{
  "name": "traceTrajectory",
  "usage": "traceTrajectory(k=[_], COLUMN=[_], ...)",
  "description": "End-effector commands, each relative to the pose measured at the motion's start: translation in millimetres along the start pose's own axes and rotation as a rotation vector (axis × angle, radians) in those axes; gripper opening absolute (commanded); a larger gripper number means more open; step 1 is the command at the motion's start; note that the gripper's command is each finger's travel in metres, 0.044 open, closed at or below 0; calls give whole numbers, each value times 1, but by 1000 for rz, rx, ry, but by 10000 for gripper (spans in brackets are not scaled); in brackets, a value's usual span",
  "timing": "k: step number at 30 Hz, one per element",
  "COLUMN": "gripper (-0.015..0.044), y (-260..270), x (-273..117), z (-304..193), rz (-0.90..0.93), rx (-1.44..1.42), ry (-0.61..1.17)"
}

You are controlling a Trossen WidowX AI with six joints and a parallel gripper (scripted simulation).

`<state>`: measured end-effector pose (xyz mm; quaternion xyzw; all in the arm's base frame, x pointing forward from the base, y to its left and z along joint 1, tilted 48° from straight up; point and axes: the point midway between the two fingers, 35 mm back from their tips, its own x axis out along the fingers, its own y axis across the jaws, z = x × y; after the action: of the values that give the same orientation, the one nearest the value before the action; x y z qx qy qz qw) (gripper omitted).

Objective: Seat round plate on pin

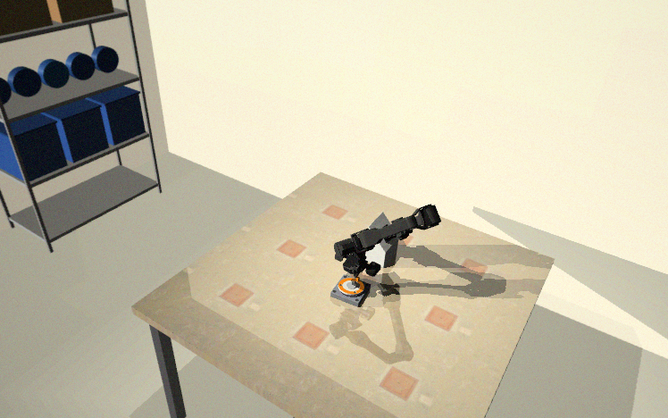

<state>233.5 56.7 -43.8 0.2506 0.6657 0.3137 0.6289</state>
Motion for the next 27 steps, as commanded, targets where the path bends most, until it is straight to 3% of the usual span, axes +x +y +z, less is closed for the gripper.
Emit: traceTrajectory(k=[1,27], gripper=[0,0], y=[7,31], x=[1,-1], z=[-1,5], rz=[11,12], rx=[-1,-1], ry=[2,2])
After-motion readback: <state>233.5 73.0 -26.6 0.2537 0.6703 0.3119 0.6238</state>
